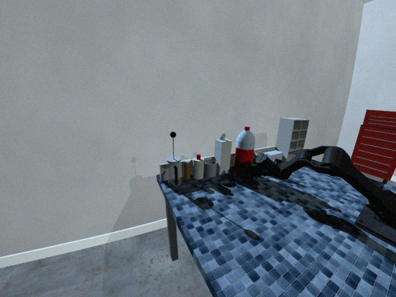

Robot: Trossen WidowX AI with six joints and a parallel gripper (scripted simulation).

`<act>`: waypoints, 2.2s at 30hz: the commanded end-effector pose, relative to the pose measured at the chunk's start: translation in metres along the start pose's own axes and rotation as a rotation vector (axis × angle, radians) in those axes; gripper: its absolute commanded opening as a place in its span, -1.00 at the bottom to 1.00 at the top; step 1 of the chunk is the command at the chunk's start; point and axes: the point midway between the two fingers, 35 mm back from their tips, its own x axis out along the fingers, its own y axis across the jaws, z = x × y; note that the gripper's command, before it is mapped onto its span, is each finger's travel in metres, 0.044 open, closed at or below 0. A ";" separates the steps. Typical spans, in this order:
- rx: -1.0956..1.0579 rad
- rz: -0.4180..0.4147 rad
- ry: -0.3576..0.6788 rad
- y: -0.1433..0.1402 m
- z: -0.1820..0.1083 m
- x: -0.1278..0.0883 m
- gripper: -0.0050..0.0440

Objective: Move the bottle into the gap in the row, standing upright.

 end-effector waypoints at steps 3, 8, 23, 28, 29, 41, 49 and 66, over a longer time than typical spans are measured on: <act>-0.008 0.015 -0.012 0.007 0.009 0.007 -1.00; -0.009 0.015 -0.013 0.007 0.011 0.010 -1.00; -0.009 0.016 -0.014 0.008 0.013 0.013 -1.00; -0.009 0.016 -0.014 0.008 0.013 0.014 -1.00; -0.009 0.016 -0.014 0.008 0.013 0.014 -1.00; -0.009 0.016 -0.014 0.008 0.014 0.017 -1.00; -0.009 0.016 -0.014 0.008 0.015 0.018 -1.00; -0.009 0.016 -0.013 0.008 0.017 0.023 -1.00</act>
